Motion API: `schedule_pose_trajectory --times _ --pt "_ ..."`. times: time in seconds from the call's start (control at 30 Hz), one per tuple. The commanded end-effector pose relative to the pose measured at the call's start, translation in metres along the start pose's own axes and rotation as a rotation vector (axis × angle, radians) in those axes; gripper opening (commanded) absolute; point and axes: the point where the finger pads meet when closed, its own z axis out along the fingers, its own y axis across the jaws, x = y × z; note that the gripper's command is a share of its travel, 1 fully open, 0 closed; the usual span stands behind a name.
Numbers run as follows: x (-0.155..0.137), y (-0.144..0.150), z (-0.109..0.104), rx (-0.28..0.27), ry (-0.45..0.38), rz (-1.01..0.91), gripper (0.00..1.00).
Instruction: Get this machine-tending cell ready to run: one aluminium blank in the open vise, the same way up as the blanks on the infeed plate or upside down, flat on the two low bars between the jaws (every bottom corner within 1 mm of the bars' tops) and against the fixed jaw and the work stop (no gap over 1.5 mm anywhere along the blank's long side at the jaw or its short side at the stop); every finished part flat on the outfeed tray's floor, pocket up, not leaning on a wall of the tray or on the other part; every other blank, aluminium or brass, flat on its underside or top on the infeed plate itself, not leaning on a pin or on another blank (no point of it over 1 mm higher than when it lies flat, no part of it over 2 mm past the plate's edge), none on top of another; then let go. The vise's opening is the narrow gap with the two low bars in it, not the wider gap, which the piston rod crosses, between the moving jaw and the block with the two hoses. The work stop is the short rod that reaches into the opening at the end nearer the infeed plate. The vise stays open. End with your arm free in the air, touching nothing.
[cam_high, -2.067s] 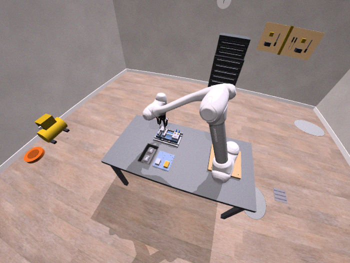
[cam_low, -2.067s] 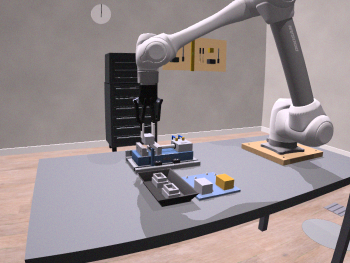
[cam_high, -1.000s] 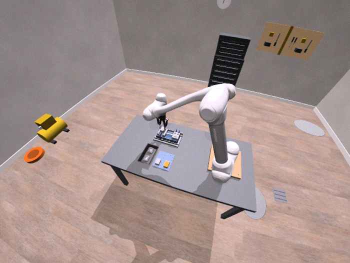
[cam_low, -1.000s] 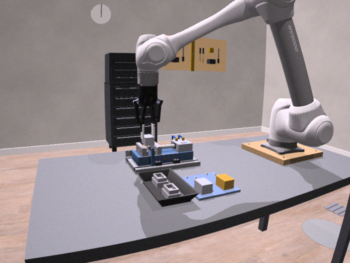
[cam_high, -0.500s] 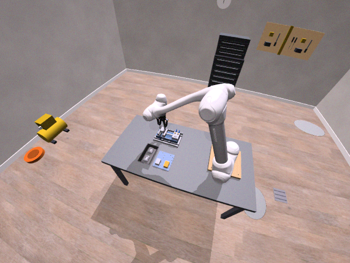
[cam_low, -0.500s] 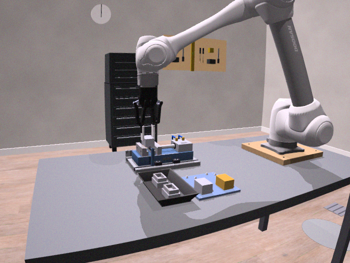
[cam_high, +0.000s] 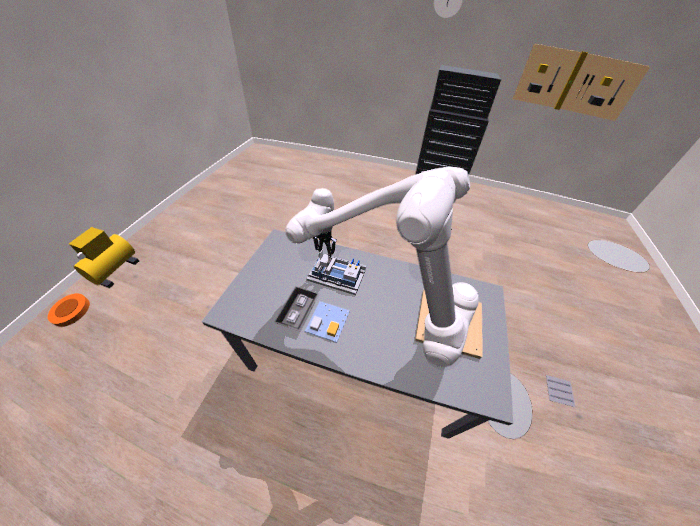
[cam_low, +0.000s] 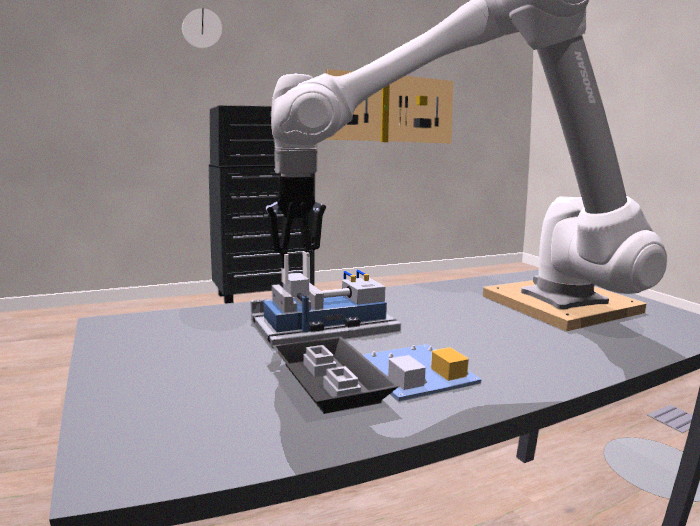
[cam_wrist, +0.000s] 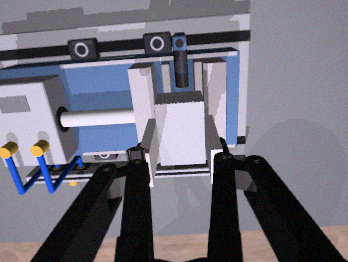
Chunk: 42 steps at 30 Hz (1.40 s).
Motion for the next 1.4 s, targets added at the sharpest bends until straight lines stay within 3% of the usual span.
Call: schedule_pose_trajectory --times 0.0,1.37 --pt "0.0000 0.0000 0.0007 0.000 0.000 0.000 0.00" --pt "0.0000 0.0000 0.0045 0.000 0.000 0.000 0.00"
